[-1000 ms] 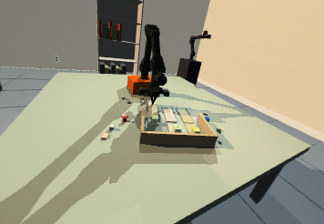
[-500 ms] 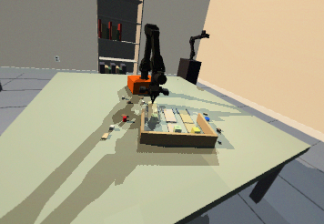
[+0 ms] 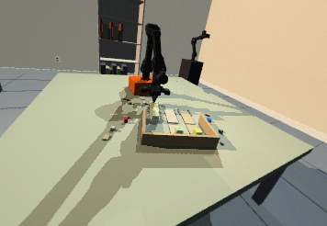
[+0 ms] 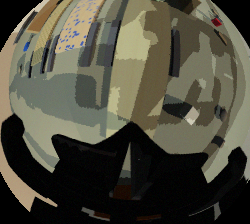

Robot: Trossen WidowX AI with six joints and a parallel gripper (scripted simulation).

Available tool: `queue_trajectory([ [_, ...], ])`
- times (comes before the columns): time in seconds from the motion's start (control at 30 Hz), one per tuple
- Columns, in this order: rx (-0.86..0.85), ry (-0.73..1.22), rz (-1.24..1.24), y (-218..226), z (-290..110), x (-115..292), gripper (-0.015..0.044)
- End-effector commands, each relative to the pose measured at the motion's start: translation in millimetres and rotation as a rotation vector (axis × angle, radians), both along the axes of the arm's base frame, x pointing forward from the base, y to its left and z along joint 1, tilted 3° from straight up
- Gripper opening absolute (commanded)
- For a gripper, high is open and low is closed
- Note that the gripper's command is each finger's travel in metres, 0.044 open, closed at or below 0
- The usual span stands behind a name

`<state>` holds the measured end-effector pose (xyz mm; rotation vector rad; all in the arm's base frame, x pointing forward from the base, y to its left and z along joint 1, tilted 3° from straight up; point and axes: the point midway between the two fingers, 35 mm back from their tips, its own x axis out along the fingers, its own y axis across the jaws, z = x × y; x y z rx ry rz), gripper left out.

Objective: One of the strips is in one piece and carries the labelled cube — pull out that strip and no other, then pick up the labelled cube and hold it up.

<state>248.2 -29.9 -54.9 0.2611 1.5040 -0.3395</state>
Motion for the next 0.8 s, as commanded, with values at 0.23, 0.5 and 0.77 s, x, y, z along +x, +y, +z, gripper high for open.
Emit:
queue_trajectory([
  [0.23, 0.008, 0.034, -0.005, 6.8, -5.6, -24.1, 0.0000],
  [0.5, 0.009, 0.035, -0.005, 9.9, -5.8, -32.1, 0.0000],
  [0.77, 0.009, 0.036, -0.005, 12.9, -6.1, -39.9, 0.0000],
])
